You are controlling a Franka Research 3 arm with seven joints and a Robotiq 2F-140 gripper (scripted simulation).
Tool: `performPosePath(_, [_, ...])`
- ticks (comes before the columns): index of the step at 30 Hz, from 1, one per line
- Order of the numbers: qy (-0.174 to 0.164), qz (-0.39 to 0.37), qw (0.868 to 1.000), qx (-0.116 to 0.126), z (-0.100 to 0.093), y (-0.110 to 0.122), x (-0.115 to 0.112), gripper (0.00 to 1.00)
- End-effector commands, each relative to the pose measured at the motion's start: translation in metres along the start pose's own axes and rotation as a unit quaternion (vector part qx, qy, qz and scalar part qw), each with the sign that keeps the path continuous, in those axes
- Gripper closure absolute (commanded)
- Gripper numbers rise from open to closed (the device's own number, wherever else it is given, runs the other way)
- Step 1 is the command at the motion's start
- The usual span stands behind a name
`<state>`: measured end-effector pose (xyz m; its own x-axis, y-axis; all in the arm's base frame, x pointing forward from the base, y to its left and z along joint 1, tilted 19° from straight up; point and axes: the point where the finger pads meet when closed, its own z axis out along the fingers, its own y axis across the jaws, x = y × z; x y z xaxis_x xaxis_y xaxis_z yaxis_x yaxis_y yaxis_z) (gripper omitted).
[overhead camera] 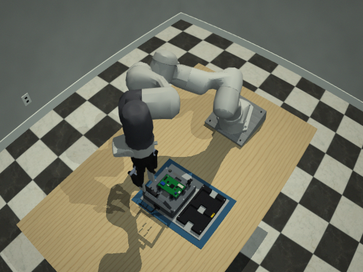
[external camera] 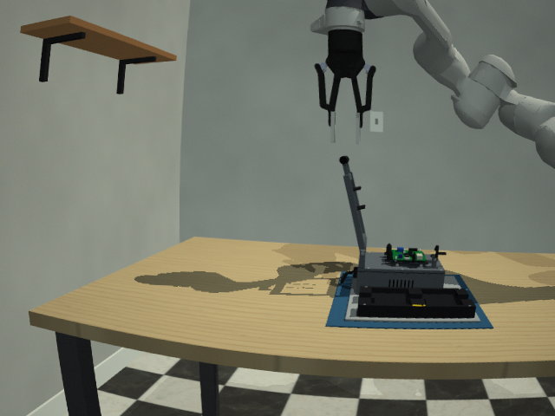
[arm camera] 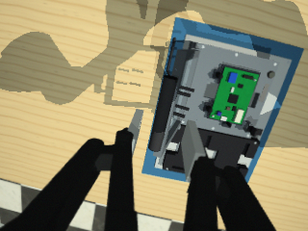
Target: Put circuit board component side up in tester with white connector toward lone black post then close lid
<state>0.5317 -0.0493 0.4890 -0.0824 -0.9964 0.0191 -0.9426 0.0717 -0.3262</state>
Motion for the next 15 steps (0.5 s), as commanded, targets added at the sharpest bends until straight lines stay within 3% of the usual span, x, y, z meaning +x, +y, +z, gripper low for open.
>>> performPosePath(1, [0.000, -0.003, 1.000, 0.001, 0.0016, -0.0013, -0.0002, 0.70])
performPosePath(15, [0.000, -0.003, 1.000, 0.001, 0.0035, -0.0013, -0.0002, 0.70])
